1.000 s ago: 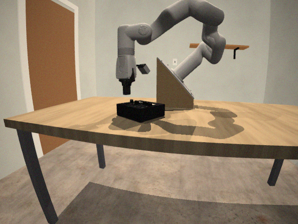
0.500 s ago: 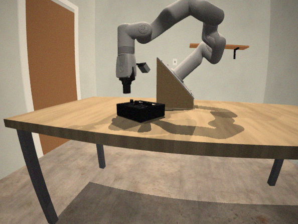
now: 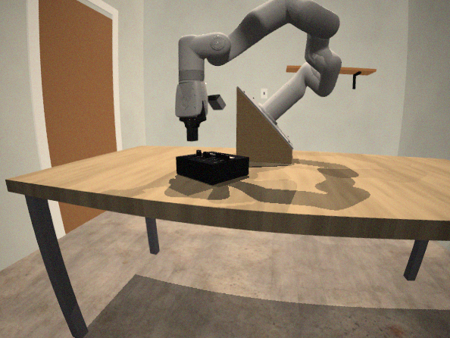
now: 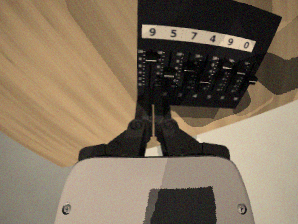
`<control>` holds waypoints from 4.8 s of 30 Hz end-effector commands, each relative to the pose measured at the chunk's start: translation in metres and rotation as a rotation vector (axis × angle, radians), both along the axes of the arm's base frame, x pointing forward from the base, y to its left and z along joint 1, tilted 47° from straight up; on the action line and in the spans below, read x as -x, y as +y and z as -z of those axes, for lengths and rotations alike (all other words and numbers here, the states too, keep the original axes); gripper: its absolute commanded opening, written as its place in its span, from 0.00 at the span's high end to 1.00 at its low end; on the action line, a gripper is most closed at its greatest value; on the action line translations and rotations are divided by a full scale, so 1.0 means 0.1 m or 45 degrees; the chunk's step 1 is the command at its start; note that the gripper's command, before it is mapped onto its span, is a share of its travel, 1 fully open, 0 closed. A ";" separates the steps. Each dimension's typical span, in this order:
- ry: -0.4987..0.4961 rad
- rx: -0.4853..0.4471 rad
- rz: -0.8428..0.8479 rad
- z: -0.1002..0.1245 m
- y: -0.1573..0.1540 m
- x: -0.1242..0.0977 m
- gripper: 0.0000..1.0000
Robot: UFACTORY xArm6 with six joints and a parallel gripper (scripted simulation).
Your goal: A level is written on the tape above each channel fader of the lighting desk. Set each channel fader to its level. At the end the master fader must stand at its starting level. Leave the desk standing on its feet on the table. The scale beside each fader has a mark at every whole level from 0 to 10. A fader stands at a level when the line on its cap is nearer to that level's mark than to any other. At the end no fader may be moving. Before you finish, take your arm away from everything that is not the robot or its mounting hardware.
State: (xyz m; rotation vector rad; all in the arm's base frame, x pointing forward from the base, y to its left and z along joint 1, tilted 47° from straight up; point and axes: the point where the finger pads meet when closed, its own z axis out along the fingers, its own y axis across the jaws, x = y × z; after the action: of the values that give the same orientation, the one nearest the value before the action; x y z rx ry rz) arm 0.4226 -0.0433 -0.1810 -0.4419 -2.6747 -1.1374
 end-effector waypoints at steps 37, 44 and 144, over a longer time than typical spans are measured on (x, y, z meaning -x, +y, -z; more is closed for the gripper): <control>-1.532 -0.166 -1.518 -0.66 0.64 -0.06 1.00; -1.824 -0.207 -1.812 -0.75 0.73 -0.04 1.00; -2.821 -0.250 -2.656 -0.70 0.96 -0.01 1.00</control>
State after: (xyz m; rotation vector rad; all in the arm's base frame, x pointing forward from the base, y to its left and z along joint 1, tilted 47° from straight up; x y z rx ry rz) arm 0.4226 0.0526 -0.1105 -2.2916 0.4904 0.2998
